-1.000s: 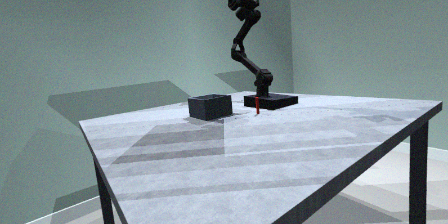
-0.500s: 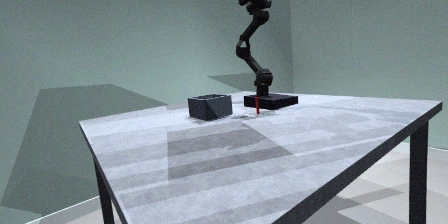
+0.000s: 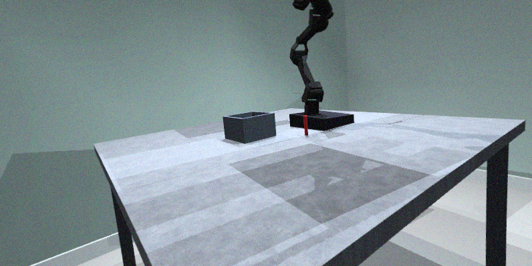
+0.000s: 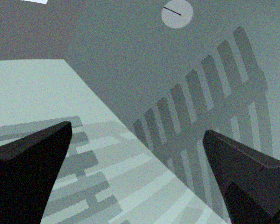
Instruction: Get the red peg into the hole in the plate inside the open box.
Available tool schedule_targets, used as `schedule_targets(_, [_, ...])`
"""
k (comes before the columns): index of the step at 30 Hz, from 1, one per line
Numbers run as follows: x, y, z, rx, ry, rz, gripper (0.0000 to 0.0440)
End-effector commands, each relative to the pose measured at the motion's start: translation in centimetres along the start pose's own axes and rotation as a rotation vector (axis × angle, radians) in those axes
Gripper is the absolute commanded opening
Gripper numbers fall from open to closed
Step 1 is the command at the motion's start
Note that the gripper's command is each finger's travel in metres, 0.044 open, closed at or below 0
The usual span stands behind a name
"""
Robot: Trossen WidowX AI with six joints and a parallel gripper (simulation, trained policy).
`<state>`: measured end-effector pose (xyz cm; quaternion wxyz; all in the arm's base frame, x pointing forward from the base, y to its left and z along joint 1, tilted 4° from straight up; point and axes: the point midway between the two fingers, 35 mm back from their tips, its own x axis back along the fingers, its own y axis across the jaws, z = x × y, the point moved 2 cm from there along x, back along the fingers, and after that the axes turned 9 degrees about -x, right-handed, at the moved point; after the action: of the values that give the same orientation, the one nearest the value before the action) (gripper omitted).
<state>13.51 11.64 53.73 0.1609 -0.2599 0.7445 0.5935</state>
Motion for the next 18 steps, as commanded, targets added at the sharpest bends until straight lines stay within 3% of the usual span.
schedule_targets(1, [-0.5, -2.9, 3.6, 0.104, 0.087, 0.050, 0.0440])
schedule_targets(18, [0.9, -18.4, 12.6, 0.392, 0.453, 0.425, 0.0440])
